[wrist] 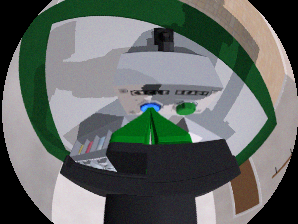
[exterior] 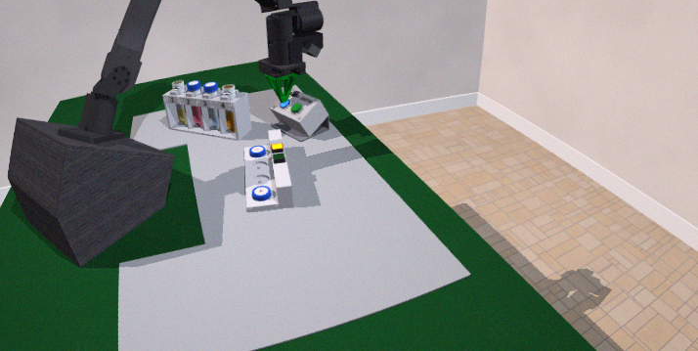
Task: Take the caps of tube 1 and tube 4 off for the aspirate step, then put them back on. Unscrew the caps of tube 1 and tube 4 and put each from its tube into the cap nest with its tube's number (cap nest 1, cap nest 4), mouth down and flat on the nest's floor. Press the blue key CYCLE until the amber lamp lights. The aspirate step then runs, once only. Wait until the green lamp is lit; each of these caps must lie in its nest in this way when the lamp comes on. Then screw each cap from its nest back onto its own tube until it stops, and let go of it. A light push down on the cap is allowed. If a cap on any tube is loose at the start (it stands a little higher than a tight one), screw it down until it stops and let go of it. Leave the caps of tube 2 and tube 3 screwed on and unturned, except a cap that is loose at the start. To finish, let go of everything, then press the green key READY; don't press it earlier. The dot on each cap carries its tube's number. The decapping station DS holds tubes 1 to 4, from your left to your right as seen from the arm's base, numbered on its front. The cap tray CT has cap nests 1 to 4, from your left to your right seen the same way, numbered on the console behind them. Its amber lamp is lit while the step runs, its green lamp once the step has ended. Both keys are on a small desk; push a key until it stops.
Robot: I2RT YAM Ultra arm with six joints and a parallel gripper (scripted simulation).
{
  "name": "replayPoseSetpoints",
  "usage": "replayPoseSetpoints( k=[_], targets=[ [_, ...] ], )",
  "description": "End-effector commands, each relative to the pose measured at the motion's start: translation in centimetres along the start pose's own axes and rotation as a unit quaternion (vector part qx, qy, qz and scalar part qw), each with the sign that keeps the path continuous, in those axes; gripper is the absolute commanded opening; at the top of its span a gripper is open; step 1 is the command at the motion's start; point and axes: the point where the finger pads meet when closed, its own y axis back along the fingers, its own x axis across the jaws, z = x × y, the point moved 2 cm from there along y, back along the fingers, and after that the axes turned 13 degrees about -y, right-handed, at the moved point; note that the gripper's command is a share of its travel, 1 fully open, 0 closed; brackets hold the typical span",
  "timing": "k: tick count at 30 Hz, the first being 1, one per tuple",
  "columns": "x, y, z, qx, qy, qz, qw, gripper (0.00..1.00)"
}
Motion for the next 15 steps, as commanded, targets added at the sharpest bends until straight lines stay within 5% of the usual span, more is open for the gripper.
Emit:
replayPoseSetpoints(
  k=[1, 15],
  targets=[
    [0.04, 0.13, 0.28, -0.006, 0.001, 0.001, 1.0, 0.0],
    [0.04, -0.02, 0.28, -0.006, 0.001, 0.001, 1.0, 0.0]
  ],
)
